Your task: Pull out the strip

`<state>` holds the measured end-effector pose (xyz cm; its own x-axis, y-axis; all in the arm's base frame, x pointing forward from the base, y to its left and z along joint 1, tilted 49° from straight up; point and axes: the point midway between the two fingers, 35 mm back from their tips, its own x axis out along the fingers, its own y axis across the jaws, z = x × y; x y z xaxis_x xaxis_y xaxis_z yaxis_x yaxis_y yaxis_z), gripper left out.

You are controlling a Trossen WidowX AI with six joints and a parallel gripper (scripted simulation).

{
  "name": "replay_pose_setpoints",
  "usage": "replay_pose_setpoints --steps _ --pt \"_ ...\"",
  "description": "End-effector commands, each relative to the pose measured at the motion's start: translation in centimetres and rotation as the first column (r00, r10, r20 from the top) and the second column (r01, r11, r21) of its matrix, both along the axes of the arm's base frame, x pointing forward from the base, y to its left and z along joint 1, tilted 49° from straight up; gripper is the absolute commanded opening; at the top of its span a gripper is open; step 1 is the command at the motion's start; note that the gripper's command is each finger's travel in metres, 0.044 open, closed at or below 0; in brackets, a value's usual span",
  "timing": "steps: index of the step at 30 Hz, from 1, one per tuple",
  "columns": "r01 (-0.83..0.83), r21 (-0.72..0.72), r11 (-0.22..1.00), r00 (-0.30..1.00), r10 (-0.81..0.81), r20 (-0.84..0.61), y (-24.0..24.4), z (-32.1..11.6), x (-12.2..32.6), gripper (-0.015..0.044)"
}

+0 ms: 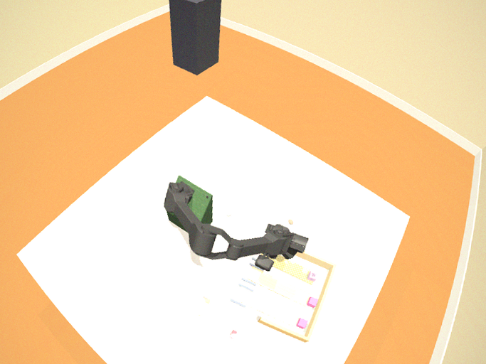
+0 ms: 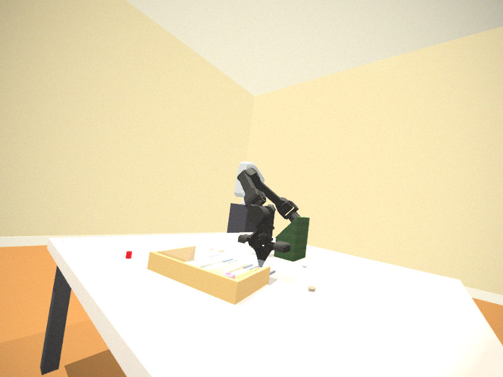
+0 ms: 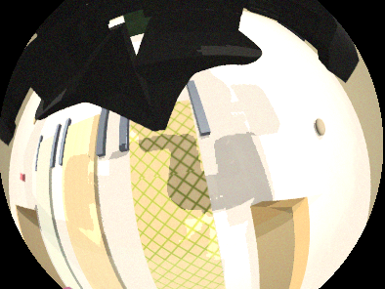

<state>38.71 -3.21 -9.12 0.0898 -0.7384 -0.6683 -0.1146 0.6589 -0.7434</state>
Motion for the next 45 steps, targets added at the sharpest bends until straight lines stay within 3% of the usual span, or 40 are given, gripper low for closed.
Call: replay_pose_setpoints --steps 1,45 --pt "-0.001 -0.005 1.000 1.000 0.001 -0.004 -0.63 -0.42 -0.12 0.0000" --pt "0.000 -0.007 1.000 1.000 0.000 -0.004 -1.40 -0.98 -0.17 0.0000"
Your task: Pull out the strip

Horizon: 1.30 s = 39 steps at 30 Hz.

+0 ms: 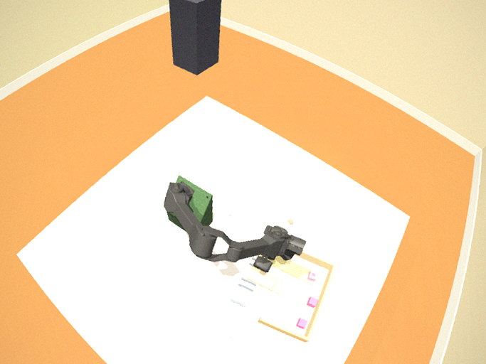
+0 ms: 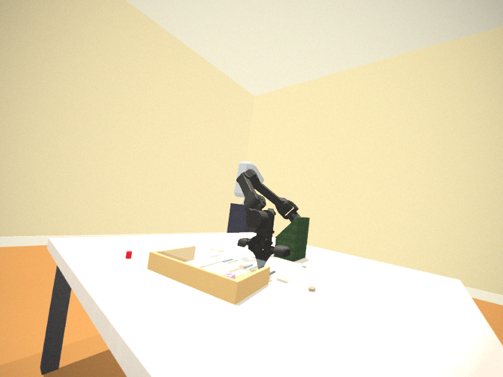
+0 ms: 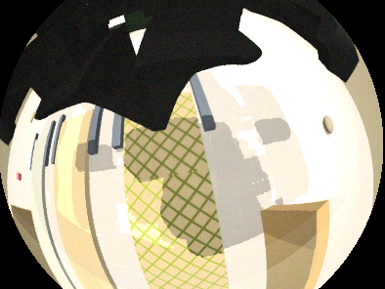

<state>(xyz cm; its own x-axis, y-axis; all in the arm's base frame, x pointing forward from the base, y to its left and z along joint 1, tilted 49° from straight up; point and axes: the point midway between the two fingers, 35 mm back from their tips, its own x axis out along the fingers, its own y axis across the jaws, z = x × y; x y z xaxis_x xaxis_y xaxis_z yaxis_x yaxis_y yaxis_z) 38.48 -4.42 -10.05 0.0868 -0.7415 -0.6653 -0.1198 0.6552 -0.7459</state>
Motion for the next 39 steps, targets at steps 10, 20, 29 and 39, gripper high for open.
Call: replay_pose_setpoints --steps 10,20,29,39 --pt "0.001 -0.002 1.000 1.000 -0.001 0.002 -0.3 -0.1 -0.3 0.0000" --pt "0.001 -0.002 1.000 1.000 -0.001 0.001 -0.5 -0.1 -1.9 0.0000" --pt "0.001 -0.002 1.000 1.000 -0.001 0.000 -0.8 -0.1 -3.3 0.0000" --pt "0.001 -0.002 1.000 1.000 -0.001 -0.001 -1.1 -0.1 -4.7 0.0000"
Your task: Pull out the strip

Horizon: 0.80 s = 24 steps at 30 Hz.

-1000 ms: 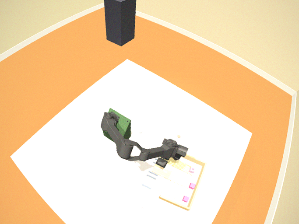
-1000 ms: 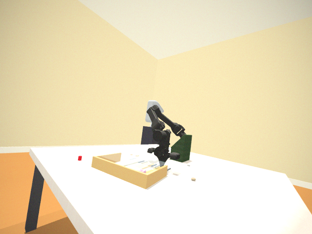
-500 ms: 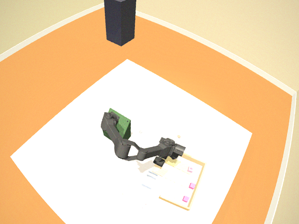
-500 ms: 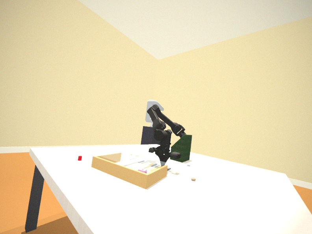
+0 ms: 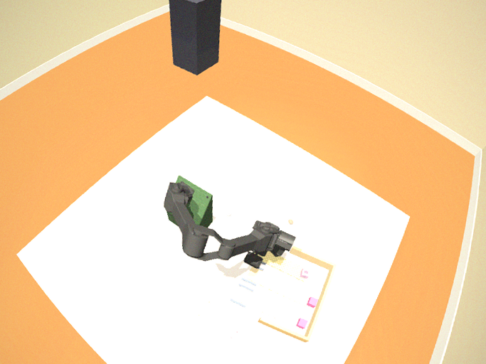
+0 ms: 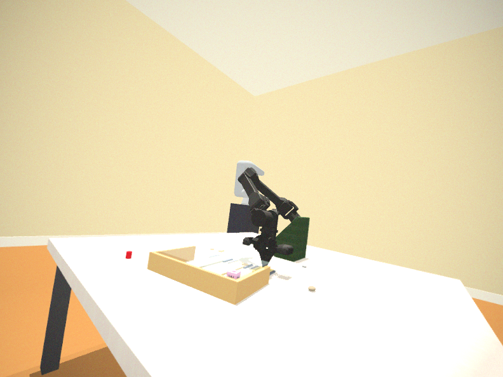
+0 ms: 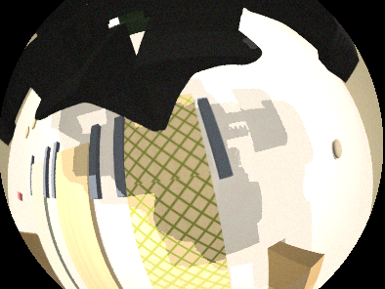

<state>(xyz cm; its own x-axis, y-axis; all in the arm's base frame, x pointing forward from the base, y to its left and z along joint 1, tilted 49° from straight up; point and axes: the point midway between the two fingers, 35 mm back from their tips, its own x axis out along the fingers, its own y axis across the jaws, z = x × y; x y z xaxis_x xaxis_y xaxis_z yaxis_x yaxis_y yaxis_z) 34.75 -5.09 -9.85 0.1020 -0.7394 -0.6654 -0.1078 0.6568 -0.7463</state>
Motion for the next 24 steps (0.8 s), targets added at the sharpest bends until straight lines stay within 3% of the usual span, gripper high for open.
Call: replay_pose_setpoints --steps 1,24 --pt "0.004 -0.005 1.000 1.000 -0.004 -0.020 -0.4 -0.3 -1.2 0.0000" --pt "0.004 -0.006 1.000 1.000 -0.004 -0.022 -1.1 -0.2 -4.6 0.0000"
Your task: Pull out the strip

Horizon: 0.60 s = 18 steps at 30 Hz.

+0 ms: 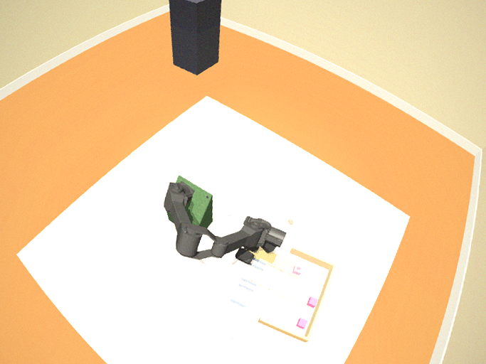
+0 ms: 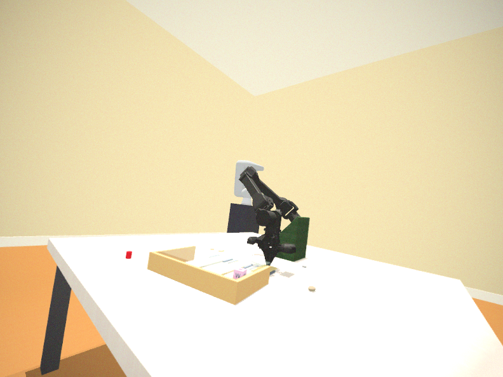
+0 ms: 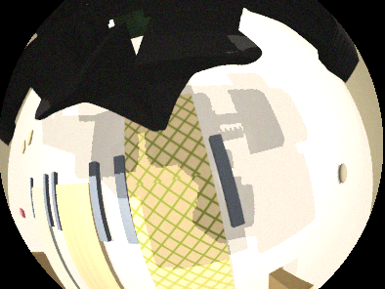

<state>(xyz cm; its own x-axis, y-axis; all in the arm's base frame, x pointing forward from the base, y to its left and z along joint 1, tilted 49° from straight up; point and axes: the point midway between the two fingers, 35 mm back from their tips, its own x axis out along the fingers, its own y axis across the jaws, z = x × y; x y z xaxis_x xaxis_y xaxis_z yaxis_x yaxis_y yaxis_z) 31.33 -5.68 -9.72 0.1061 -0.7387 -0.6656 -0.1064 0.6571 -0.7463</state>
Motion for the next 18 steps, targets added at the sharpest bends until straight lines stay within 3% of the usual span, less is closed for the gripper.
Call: replay_pose_setpoints --steps 1,18 --pt "0.006 -0.006 1.000 1.000 -0.007 -0.026 -0.5 -0.3 -1.4 0.0000" --pt "0.006 -0.007 1.000 1.000 -0.007 -0.028 -0.9 -0.2 -3.9 0.0000"
